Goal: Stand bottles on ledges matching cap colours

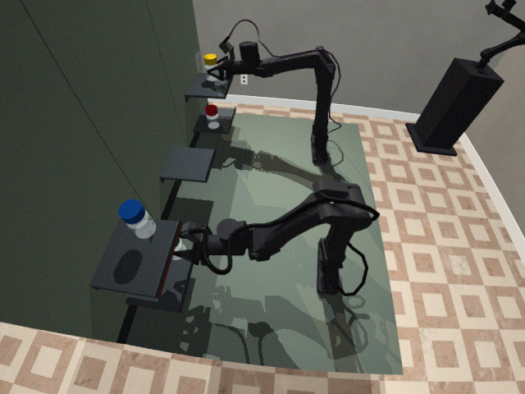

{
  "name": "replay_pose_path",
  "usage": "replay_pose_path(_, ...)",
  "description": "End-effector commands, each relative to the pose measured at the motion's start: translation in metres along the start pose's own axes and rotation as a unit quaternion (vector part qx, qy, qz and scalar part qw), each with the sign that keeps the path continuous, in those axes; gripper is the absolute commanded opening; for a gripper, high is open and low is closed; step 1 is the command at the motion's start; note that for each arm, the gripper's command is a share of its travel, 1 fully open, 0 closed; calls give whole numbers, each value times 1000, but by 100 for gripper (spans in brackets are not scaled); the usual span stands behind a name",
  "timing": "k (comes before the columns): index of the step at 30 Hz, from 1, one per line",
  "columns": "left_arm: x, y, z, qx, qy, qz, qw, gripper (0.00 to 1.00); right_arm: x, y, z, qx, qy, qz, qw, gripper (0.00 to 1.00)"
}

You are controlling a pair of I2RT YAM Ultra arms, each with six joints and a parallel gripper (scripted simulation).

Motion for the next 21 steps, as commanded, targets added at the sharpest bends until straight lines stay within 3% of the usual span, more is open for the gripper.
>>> replay_pose_path(1, -1, -4, -20, -5, -23, 7, 1000, 49, 2, 0, -22, 1, -27, 5, 1000, 72)
replay_pose_path(8, 2, -4, -20, -6, -30, 9, 999, 49, 5, -2, -21, 1, -27, 5, 1000, 60)
replay_pose_path(18, 9, -1, -16, -5, -24, 5, 1000, 49, 6, -4, -25, 2, -33, 3, 999, 51)
replay_pose_path(21, 13, 1, -7, -3, -6, 0, 1000, 49, 6, -3, -21, 2, -29, 1, 1000, 17)
Point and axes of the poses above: on each arm, the point where the finger pads meet when closed, its own x axis back along the fingers, its own y axis across the jaws, z = x × y, the point moved 9 cm from there along x, back along the fingers, and after that the axes turned 13 degrees about x, right-handed, at the moved point
